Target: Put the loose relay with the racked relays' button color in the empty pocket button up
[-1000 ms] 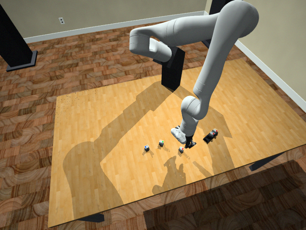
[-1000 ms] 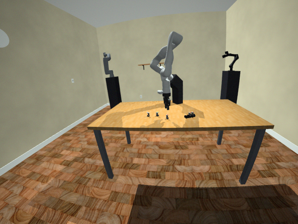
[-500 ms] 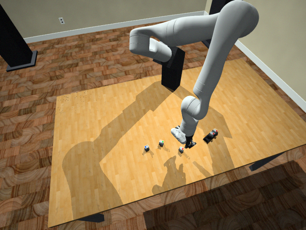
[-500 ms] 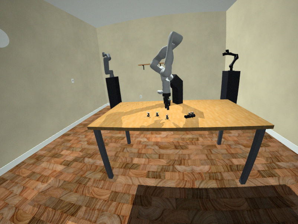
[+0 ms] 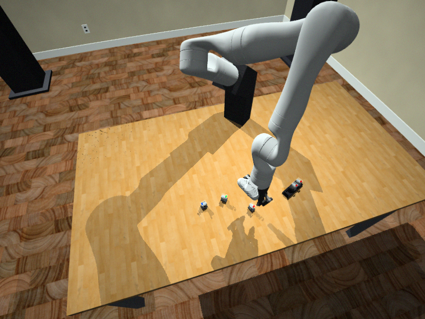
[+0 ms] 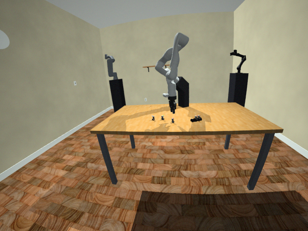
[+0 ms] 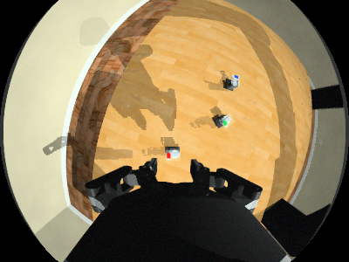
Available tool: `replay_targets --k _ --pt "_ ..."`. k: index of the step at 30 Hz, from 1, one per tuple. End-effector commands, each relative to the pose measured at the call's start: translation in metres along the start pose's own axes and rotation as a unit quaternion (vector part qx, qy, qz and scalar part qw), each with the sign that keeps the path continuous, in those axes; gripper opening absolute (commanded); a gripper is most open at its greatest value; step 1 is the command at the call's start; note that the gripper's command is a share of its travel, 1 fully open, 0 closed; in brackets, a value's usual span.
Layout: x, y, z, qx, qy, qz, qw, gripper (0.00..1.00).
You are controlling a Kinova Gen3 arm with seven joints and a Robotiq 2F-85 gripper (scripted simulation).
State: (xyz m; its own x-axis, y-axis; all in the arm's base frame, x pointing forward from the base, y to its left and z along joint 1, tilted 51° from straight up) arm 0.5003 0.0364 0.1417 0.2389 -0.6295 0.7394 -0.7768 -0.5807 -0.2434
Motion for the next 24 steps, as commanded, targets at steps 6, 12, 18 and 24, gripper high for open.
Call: replay_targets --k 6,12,18,24 --pt "0.000 0.000 0.006 0.000 0.000 0.000 1.000 0.53" --pt "0.000 0.000 0.010 0.000 0.000 0.000 1.000 0.53" --pt "0.000 -0.001 0.017 0.000 0.000 0.000 1.000 0.53" --pt "0.000 -0.001 0.024 0.000 0.000 0.000 1.000 0.53"
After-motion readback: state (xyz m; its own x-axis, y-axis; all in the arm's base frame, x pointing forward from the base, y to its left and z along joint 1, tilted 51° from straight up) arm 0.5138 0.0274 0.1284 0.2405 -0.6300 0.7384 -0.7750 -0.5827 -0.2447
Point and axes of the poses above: the point where the finger pads meet when closed, its own z axis out along the fingers, its own y axis across the jaws, x = y × z, the point moved 5 cm from there along -z, back along the fingers, and after that the axes turned 1 degree about z, right-handed, at the moved point
